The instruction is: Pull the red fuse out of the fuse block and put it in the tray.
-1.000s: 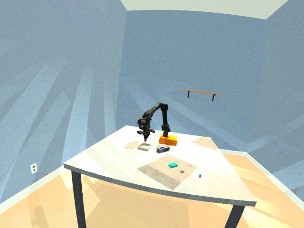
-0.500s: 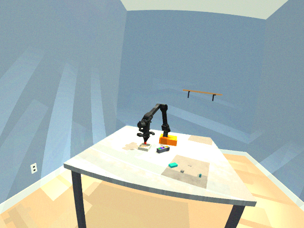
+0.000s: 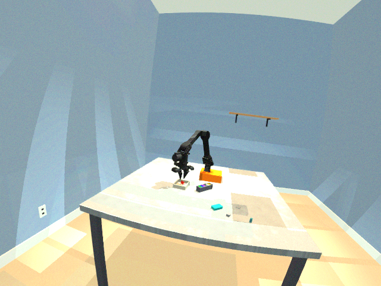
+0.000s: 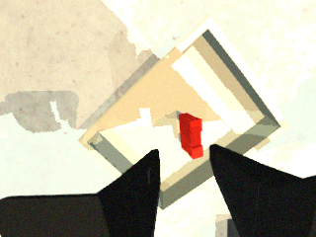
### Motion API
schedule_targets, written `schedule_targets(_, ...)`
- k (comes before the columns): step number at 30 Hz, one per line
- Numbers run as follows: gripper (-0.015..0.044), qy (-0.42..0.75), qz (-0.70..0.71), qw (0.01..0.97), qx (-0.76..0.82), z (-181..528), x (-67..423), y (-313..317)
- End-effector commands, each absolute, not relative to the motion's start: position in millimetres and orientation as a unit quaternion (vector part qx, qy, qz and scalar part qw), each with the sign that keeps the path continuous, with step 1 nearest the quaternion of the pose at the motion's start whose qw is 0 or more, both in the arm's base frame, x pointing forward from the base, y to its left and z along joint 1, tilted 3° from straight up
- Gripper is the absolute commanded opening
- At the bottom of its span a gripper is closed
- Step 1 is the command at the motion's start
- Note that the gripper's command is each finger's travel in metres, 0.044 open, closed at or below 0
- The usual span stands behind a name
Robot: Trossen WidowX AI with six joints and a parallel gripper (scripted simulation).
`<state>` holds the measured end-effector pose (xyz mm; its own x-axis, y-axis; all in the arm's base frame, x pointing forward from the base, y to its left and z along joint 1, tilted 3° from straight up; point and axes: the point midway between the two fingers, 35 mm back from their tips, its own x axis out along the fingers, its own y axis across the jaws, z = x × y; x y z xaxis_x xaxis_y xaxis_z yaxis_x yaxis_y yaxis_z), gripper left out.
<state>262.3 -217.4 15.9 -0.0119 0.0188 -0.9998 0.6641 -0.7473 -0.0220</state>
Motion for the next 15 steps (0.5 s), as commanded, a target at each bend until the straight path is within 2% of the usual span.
schedule_targets(1,0.0262,0.259,-0.662,0.244,0.660,16.5,262.5,-217.6)
schedule_targets(4,0.0330,0.259,-0.662,0.244,0.659,19.4,262.6,-217.7)
schedule_targets(7,0.0330,0.261,-0.664,0.244,0.657,50.4,262.0,-218.1)
schedule_targets(15,0.0330,0.261,-0.664,0.245,0.657,53.4,261.8,-218.0)
